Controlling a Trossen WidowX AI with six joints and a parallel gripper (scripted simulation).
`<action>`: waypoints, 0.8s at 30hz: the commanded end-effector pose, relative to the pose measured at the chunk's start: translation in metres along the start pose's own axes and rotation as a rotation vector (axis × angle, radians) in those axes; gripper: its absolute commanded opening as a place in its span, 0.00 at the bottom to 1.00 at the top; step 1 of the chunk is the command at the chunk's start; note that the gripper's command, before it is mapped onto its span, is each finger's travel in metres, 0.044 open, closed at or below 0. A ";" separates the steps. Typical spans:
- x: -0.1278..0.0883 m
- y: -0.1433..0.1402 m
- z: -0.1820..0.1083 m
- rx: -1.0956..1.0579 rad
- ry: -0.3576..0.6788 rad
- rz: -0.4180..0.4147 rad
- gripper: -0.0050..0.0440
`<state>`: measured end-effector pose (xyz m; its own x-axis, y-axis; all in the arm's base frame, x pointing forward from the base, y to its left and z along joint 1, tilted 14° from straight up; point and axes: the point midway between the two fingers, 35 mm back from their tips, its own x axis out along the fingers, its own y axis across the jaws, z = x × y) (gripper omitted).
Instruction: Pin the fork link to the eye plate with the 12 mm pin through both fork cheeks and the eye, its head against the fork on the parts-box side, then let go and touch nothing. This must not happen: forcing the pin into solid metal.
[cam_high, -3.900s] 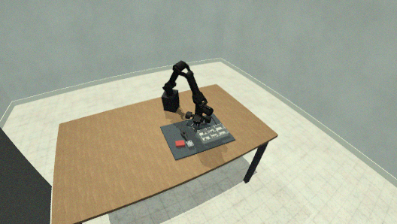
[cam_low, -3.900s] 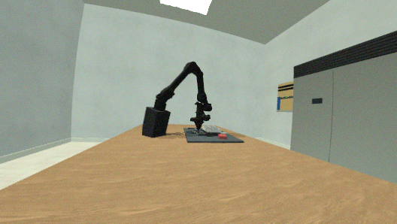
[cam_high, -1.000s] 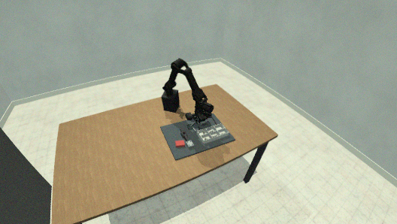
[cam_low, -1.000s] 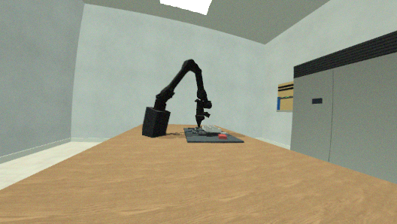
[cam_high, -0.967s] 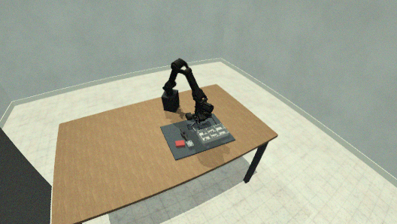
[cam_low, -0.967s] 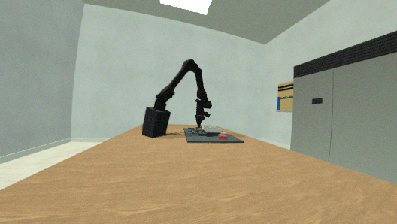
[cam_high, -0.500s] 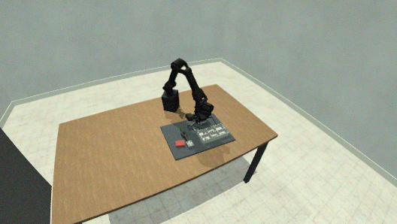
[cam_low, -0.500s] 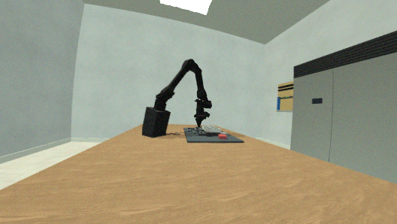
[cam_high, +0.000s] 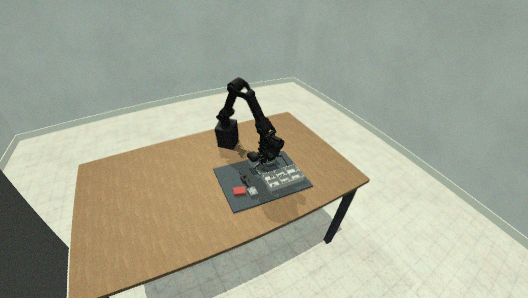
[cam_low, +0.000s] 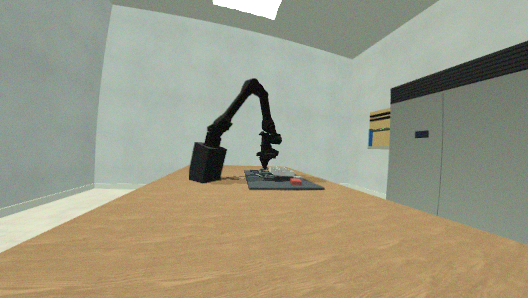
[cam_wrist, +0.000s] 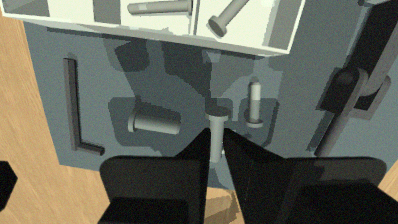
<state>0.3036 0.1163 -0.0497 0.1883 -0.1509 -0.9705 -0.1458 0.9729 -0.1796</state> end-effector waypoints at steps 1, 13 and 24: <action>-0.001 0.000 0.000 -0.067 -0.003 -0.001 0.13; -0.002 0.000 0.000 -0.225 -0.003 -0.002 0.13; -0.003 0.000 0.000 -0.364 -0.003 -0.002 0.13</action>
<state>0.3033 0.1167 -0.0478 0.1898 -0.1502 -0.9703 -0.4351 0.8730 -0.2203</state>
